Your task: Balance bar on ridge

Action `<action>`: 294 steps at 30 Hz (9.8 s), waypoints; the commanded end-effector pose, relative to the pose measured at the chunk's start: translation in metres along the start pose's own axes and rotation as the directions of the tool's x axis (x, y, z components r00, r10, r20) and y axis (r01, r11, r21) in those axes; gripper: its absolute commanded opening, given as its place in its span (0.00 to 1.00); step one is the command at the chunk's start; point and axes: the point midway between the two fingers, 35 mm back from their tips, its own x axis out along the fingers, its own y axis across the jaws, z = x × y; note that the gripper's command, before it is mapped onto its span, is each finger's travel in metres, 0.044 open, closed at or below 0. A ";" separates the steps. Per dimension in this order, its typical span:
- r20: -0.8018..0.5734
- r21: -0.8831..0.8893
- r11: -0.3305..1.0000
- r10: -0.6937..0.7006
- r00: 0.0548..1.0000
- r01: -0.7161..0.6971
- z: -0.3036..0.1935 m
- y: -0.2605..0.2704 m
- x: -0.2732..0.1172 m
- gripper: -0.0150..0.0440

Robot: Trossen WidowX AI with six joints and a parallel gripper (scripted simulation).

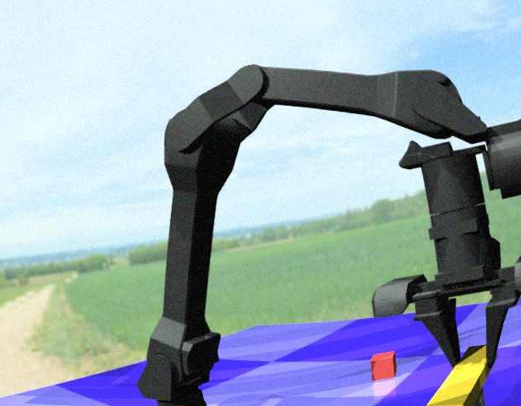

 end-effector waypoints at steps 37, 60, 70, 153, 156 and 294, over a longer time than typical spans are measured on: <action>0.003 -0.005 1.000 0.000 1.000 0.000 0.001 0.000 0.004 0.25; 0.003 -0.005 1.000 0.001 1.000 0.000 0.001 0.001 0.003 0.25; 0.003 -0.005 1.000 0.001 1.000 0.000 0.001 0.001 0.003 0.25; 0.003 -0.005 1.000 0.000 1.000 0.000 0.001 0.000 0.001 0.25; 0.003 -0.005 1.000 0.000 1.000 0.000 0.001 0.000 0.001 0.25; 0.000 -0.002 1.000 0.001 1.000 -0.001 0.001 0.000 0.001 0.55</action>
